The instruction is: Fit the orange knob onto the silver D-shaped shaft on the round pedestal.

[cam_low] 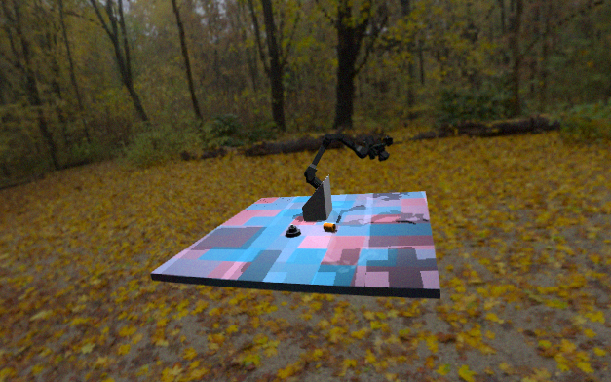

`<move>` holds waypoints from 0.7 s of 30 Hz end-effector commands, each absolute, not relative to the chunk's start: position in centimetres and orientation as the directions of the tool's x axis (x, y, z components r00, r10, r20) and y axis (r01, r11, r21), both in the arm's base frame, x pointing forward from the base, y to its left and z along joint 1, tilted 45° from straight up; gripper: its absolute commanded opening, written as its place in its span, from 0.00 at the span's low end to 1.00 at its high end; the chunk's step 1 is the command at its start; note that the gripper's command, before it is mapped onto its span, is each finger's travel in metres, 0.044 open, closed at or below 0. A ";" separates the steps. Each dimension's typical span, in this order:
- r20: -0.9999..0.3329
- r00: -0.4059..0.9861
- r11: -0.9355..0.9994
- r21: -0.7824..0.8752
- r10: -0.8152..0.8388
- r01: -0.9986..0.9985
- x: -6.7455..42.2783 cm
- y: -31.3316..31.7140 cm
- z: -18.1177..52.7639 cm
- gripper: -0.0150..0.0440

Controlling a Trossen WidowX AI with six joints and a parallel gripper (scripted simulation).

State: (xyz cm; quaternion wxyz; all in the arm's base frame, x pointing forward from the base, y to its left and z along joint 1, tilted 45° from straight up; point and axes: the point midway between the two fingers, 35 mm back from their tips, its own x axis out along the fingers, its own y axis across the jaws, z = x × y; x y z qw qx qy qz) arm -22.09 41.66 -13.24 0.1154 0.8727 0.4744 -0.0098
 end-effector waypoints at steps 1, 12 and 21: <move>-0.131 0.550 -0.525 0.187 0.825 0.831 -21.9 41.7 -13.3 0.98; -0.324 0.763 -0.816 -0.056 0.560 0.575 -3.9 45.4 -14.7 1.00; -0.487 0.857 -0.975 -0.212 0.170 0.073 12.7 40.6 -15.0 1.00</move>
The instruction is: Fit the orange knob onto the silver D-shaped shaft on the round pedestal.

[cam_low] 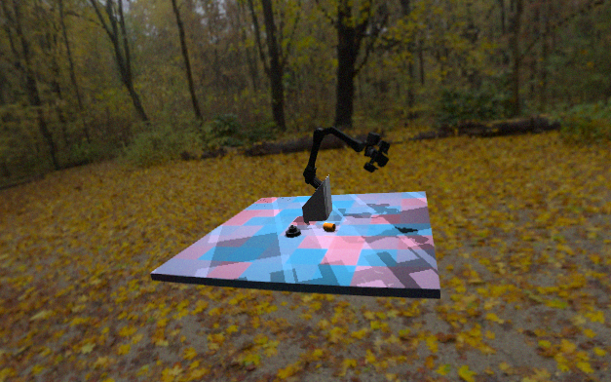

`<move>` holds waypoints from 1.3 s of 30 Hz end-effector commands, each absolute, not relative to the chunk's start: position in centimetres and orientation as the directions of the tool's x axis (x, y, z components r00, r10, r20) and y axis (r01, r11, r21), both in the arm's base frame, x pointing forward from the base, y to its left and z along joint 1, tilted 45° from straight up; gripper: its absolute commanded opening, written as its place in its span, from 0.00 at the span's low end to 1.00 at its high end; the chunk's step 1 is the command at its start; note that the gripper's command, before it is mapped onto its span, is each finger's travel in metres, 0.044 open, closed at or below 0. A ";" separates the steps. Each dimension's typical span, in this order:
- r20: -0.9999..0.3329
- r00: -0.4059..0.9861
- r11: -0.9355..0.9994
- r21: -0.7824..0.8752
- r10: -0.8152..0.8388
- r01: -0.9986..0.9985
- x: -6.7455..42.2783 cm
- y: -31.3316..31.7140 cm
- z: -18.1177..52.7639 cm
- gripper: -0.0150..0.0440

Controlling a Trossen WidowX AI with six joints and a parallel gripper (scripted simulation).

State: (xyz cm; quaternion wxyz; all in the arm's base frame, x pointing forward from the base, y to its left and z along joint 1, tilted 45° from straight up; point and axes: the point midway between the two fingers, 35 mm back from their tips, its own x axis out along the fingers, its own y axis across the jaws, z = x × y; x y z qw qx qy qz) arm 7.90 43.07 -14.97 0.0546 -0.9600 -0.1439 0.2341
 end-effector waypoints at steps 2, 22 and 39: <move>-0.522 0.850 -0.969 -0.237 0.071 -0.065 15.9 38.4 -15.0 1.00; -0.712 0.170 0.080 -0.303 -0.681 -0.950 28.1 8.3 -11.6 1.00; -0.711 0.165 0.087 -0.303 -0.683 -0.949 28.7 6.1 -13.8 1.00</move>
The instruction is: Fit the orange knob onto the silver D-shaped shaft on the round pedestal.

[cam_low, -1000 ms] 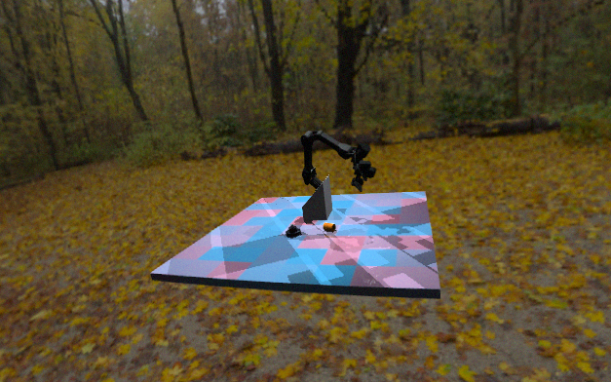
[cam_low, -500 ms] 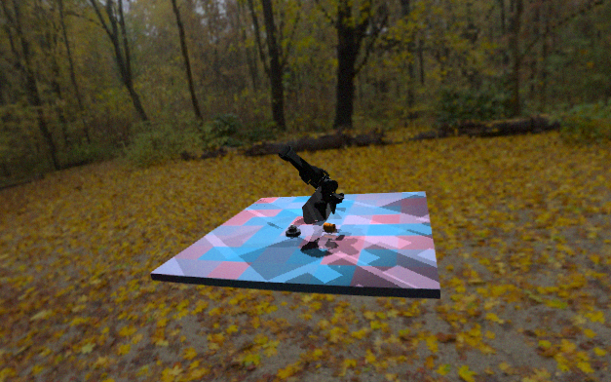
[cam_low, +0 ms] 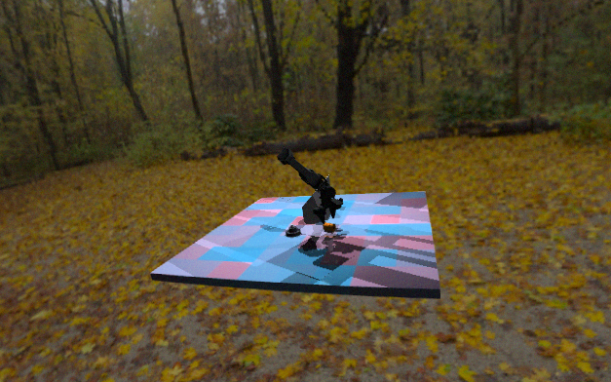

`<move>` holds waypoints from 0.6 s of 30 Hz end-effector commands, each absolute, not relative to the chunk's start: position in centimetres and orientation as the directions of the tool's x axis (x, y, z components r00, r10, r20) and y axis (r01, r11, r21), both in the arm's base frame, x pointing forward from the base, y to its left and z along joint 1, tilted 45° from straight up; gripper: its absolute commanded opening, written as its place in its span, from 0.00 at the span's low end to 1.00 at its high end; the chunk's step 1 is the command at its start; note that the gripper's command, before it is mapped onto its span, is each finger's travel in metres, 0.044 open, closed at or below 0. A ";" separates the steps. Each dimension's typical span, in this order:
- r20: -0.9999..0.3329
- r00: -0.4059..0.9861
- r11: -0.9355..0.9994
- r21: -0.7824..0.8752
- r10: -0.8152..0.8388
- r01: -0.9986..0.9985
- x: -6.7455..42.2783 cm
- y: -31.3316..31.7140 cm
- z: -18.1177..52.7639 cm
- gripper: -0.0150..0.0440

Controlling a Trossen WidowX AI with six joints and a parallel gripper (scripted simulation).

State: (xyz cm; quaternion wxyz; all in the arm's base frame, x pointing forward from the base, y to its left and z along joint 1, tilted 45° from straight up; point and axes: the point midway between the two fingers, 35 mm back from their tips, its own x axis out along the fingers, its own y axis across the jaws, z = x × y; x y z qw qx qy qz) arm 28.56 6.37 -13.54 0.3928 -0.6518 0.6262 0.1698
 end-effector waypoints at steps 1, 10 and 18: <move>-0.711 0.165 0.087 -0.303 -0.683 -0.949 28.8 6.0 -13.9 1.00; -0.711 0.165 0.087 -0.303 -0.683 -0.949 29.1 5.1 -15.0 1.00; -0.711 0.165 0.087 -0.303 -0.684 -0.949 29.3 4.2 -15.9 1.00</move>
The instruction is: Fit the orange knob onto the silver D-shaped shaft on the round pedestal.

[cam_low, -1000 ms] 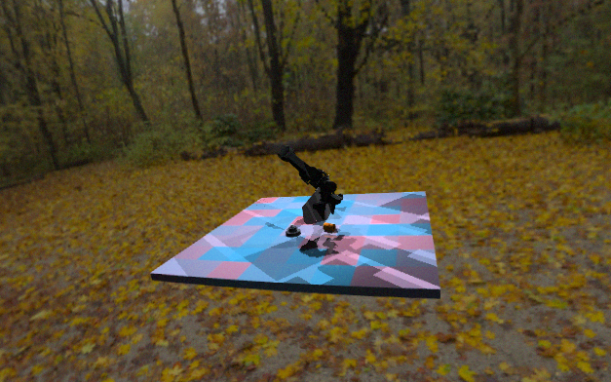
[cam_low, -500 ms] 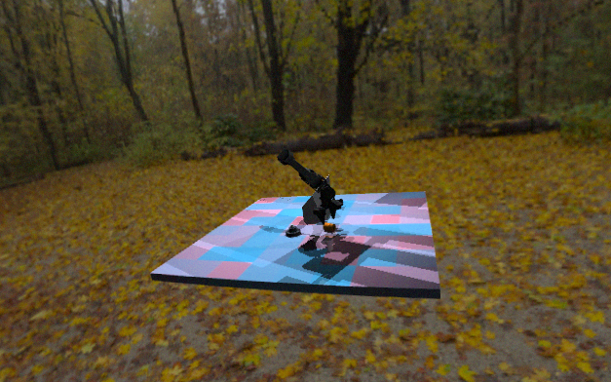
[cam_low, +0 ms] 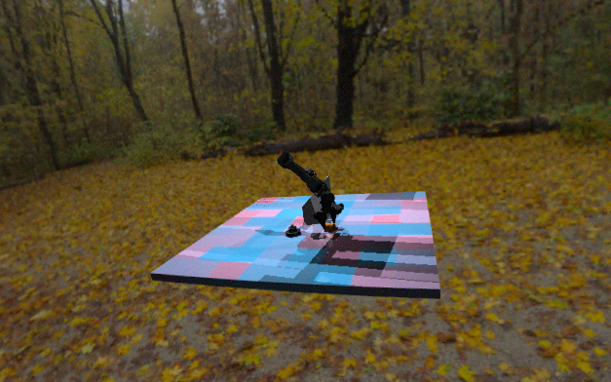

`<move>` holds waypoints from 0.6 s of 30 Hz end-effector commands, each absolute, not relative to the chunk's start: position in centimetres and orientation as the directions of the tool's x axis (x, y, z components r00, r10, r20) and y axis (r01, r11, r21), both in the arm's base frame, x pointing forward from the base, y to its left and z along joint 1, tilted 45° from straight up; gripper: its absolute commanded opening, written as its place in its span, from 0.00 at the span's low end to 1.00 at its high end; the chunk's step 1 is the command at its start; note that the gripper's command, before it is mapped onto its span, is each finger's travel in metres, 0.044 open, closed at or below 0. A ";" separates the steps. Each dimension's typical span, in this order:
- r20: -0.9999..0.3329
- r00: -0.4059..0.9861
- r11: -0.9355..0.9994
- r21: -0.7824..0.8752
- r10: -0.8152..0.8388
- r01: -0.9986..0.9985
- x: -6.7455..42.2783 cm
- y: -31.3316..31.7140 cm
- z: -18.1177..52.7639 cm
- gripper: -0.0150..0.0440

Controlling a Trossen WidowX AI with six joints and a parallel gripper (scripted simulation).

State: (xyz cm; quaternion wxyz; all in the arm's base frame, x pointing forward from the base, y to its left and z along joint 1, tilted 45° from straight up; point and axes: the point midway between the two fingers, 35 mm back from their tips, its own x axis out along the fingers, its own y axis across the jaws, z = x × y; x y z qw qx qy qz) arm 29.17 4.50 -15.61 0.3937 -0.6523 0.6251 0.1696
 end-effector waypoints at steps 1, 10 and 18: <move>-0.710 0.165 0.087 -0.303 -0.684 -0.949 29.3 4.1 -16.0 1.00; -0.710 0.165 0.086 -0.304 -0.685 -0.949 29.4 3.4 -16.6 0.91; -0.710 0.165 0.086 -0.304 -0.685 -0.949 29.4 3.4 -16.6 0.66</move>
